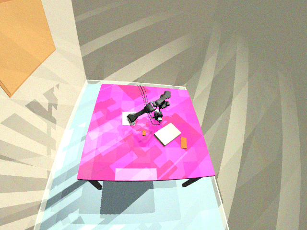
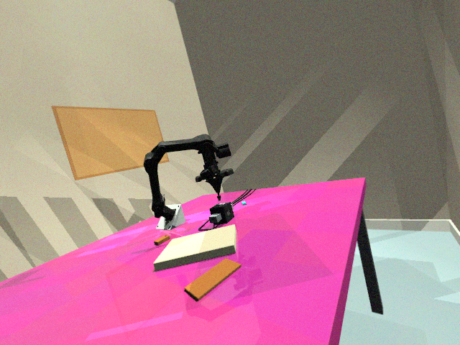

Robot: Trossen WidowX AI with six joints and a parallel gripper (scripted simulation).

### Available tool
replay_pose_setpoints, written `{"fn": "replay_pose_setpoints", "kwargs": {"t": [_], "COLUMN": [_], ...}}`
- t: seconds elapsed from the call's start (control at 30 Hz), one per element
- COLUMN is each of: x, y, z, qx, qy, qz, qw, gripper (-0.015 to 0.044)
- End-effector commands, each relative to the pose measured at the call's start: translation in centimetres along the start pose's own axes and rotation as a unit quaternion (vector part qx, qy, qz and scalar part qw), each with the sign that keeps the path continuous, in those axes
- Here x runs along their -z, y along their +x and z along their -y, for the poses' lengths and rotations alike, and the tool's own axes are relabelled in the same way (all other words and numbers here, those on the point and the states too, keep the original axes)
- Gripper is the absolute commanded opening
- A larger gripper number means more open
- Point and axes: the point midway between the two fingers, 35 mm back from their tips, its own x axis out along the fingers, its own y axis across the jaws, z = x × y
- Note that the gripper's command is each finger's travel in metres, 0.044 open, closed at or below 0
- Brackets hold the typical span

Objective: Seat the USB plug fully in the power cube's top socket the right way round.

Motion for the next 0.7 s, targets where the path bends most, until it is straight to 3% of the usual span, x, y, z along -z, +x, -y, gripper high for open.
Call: {"fn": "replay_pose_setpoints", "kwargs": {"t": [0.0,0.67], "x": [0.01,0.15], "y": [0.02,0.25], "z": [0.00,0.04], "qx": [0.000,0.000], "qy": [0.000,0.000], "qz": [-0.001,-0.010], "qw": [1.000,1.000], "gripper": [0.0000,0.0000]}}
